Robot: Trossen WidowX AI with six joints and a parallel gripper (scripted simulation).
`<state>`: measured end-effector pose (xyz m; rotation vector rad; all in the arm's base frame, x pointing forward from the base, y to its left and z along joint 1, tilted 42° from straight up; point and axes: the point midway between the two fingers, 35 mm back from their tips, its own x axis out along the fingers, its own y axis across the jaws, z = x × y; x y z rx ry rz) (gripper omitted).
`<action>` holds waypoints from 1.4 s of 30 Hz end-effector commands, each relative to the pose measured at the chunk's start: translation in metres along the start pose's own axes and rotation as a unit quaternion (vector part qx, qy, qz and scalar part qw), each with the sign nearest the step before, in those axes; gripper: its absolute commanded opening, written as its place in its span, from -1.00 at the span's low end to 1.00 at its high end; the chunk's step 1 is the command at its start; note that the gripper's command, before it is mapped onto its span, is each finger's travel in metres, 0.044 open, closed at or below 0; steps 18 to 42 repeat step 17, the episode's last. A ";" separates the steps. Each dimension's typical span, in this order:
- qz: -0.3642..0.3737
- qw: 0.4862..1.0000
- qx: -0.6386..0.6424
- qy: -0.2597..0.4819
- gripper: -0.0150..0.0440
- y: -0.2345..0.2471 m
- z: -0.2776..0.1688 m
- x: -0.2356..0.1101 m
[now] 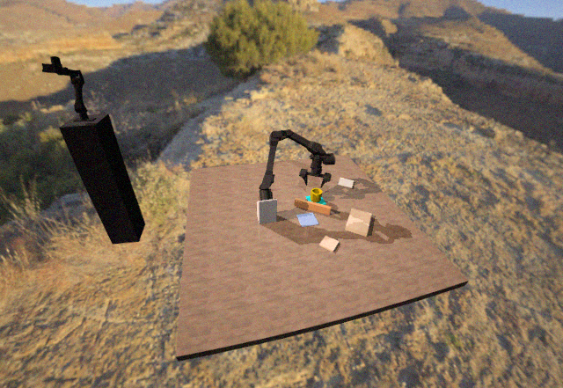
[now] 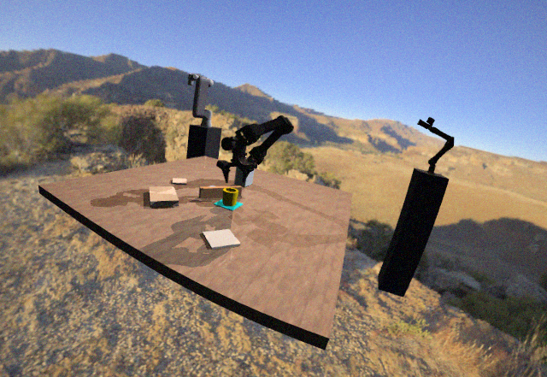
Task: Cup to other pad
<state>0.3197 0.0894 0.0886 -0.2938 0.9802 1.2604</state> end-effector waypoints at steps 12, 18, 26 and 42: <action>0.000 1.000 -0.004 -0.001 1.00 -0.003 0.001 -0.046; -0.002 1.000 -0.001 -0.004 1.00 -0.003 0.001 -0.043; -0.002 1.000 -0.001 -0.004 1.00 -0.003 0.001 -0.043; -0.002 1.000 -0.001 -0.004 1.00 -0.003 0.001 -0.043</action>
